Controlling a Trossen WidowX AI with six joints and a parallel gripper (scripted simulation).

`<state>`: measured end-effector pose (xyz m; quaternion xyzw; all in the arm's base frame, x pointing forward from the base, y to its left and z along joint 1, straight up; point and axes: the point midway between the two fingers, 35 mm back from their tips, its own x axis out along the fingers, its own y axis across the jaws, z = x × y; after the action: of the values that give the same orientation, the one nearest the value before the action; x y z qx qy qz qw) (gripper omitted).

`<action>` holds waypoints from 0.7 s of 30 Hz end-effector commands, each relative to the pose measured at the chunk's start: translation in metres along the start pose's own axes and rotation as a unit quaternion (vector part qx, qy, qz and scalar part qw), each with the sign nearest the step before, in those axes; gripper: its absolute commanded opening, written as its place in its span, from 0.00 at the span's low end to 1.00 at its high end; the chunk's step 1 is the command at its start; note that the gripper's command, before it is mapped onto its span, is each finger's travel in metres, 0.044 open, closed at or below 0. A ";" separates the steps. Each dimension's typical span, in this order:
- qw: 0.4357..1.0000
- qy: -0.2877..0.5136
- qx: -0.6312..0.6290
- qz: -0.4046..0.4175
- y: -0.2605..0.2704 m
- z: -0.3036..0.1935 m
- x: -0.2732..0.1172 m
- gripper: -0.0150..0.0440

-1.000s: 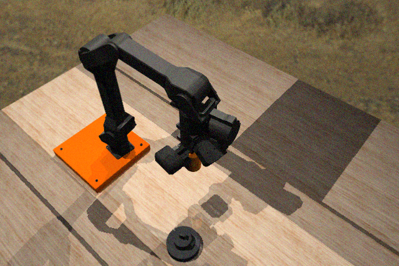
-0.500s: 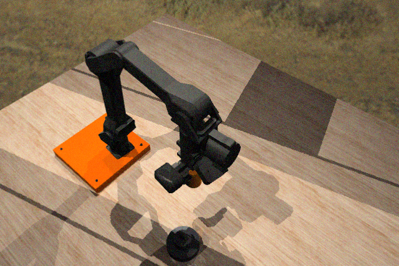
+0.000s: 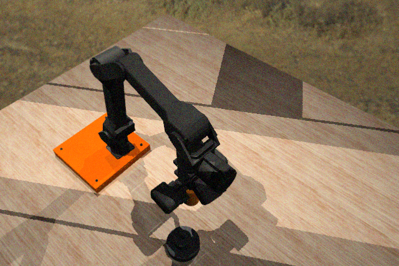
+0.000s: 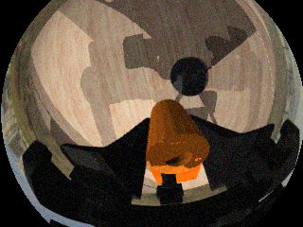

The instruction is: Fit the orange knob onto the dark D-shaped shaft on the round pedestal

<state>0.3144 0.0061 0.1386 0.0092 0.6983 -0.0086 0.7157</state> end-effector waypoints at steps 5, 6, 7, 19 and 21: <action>1.000 -0.007 -0.002 0.002 -0.017 0.014 0.004 0.25; 1.000 -0.007 -0.002 0.002 -0.019 0.016 0.005 0.25; 1.000 -0.007 -0.002 0.002 -0.022 0.017 0.006 0.25; 1.000 -0.009 -0.002 0.000 -0.054 0.033 0.018 0.25; 1.000 -0.009 -0.002 0.000 -0.060 0.035 0.020 0.25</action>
<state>0.3435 -0.0484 0.1189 0.0073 0.6969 -0.0095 0.7171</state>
